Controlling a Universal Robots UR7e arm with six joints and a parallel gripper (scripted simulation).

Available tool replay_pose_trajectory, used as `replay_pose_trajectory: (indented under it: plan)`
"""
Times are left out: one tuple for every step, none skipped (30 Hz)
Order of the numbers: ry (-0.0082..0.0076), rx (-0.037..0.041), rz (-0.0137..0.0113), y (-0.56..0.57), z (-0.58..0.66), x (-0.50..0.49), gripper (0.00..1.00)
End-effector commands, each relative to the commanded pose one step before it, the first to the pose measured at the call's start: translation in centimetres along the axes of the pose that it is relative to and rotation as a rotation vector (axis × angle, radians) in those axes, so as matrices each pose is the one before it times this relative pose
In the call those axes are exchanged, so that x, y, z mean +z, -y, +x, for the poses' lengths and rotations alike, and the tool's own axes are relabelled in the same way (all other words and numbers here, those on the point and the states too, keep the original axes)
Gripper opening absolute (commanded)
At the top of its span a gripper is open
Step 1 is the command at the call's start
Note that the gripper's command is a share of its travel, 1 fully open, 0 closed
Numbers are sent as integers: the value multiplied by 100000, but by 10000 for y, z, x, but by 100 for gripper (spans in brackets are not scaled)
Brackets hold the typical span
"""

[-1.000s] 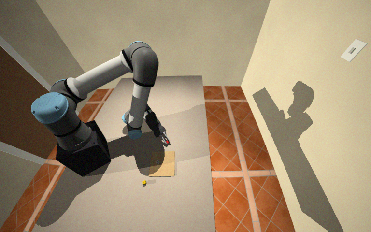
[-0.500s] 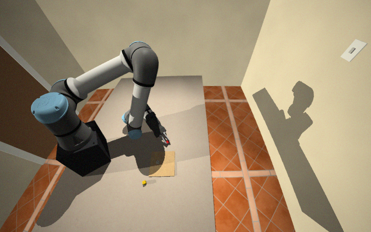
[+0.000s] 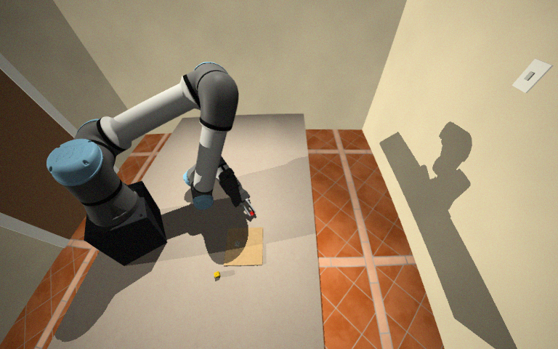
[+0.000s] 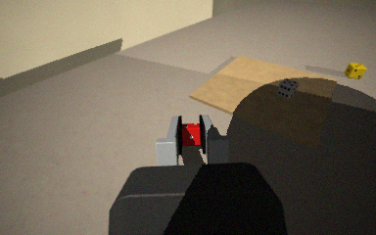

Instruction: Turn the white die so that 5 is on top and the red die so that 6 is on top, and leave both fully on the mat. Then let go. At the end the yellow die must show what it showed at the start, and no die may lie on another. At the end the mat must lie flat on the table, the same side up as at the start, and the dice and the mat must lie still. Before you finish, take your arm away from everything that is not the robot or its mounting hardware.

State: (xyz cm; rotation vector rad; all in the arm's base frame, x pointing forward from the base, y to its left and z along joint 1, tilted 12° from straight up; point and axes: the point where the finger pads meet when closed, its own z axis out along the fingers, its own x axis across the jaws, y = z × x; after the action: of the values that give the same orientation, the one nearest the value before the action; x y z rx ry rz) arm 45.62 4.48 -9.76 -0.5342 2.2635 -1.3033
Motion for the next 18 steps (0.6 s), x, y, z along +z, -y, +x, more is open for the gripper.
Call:
replay_pose_trajectory:
  plan:
    - [48,106,57,464,-236,-185,40]
    - [0,0,0,0,0,0,46]
    - [0,0,0,0,0,0,46]
    - [0,0,0,0,0,0,46]
    - [0,0,0,0,0,0,52]
    - [0,0,0,0,0,0,52]
    - [0,0,0,0,0,0,52]
    - [0,0,0,0,0,0,58]
    - [0,0,0,0,0,0,58]
    - [0,0,0,0,0,0,58]
    - [0,0,0,0,0,0,64]
    - [0,0,0,0,0,0,64]
    - [0,0,0,0,0,0,64]
    - [0,0,0,0,0,0,64]
    - [0,0,0,0,0,0,64]
    - [0,0,0,0,0,0,64]
    - [0,0,0,0,0,0,64]
    - [0,0,0,0,0,0,64]
